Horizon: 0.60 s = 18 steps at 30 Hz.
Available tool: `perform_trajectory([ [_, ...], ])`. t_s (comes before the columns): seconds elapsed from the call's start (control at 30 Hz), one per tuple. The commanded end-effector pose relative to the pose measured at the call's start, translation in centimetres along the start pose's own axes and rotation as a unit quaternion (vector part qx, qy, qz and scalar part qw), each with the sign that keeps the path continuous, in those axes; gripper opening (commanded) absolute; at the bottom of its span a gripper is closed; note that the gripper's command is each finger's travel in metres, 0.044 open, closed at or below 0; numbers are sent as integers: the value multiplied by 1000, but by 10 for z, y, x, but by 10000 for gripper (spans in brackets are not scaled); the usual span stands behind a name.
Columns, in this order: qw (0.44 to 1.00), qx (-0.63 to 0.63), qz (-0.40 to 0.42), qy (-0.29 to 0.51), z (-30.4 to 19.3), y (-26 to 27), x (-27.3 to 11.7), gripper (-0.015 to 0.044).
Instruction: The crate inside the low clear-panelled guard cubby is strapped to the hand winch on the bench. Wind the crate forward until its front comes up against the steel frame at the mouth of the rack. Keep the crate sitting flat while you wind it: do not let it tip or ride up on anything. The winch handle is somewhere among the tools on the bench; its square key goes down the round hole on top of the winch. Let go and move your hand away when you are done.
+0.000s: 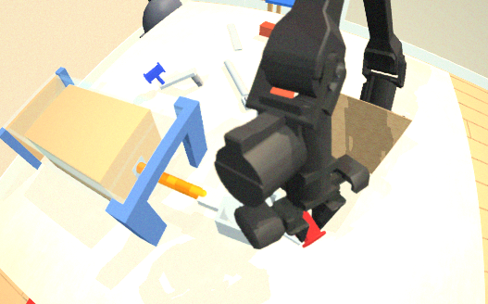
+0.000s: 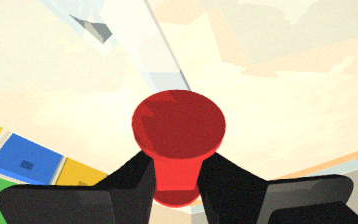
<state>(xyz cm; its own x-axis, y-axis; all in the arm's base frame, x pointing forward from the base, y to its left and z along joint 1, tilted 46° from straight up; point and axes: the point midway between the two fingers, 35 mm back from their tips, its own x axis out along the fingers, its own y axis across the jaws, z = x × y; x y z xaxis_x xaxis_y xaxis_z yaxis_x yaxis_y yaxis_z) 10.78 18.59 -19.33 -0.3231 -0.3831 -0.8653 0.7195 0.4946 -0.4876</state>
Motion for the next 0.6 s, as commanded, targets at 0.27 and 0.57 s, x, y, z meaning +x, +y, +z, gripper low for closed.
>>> perform_trajectory([
  [0.27, 1000, 3, -16, -13, 19, -25, -2, 0],
  [0.57, 1000, 3, -17, -13, 28, -33, -7, 0],
])
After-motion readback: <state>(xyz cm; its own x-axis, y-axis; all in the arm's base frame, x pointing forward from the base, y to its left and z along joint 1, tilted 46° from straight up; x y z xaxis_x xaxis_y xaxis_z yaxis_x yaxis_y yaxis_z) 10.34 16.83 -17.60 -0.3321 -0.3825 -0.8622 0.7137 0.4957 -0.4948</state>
